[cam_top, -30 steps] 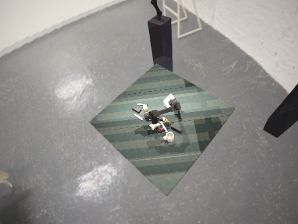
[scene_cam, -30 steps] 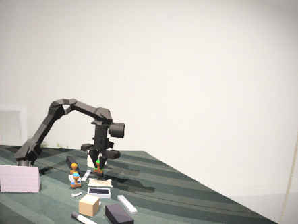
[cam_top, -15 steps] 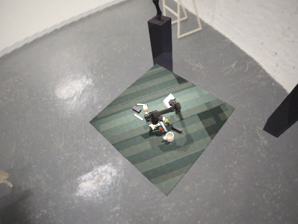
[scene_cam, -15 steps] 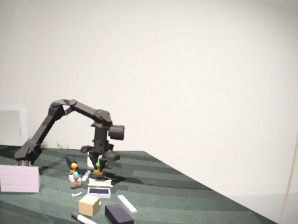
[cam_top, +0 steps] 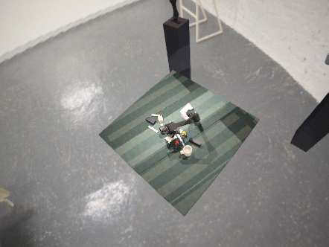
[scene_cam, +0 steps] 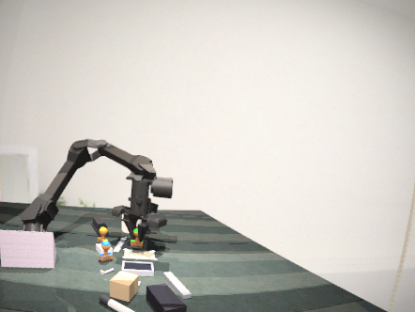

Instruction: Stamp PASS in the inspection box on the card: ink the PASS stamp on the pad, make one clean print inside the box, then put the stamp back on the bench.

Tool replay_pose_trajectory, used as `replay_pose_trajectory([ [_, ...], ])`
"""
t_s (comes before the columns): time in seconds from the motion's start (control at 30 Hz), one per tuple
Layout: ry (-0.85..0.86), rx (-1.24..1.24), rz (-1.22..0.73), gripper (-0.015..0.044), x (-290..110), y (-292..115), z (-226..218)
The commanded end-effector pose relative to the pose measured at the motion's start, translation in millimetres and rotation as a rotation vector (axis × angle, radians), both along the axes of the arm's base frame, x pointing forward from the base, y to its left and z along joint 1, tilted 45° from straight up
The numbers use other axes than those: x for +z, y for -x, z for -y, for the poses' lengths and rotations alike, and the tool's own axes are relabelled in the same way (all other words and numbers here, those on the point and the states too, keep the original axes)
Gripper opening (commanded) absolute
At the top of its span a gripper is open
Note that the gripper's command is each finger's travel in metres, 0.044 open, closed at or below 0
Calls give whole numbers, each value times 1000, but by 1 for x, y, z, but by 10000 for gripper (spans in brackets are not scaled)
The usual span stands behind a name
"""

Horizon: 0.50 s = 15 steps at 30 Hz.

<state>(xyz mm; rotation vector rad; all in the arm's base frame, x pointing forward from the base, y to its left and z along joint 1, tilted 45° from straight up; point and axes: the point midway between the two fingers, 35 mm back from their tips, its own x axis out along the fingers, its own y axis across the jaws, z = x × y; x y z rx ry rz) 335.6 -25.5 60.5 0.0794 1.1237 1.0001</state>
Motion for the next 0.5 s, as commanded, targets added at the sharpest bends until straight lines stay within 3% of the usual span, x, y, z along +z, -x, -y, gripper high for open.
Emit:
replay_pose_trajectory([
  [0.0, -3, -4, 1, 0, -1, 0, -2],
  [0.47, -5, -5, 2, 0, -8, 0, -9],
])
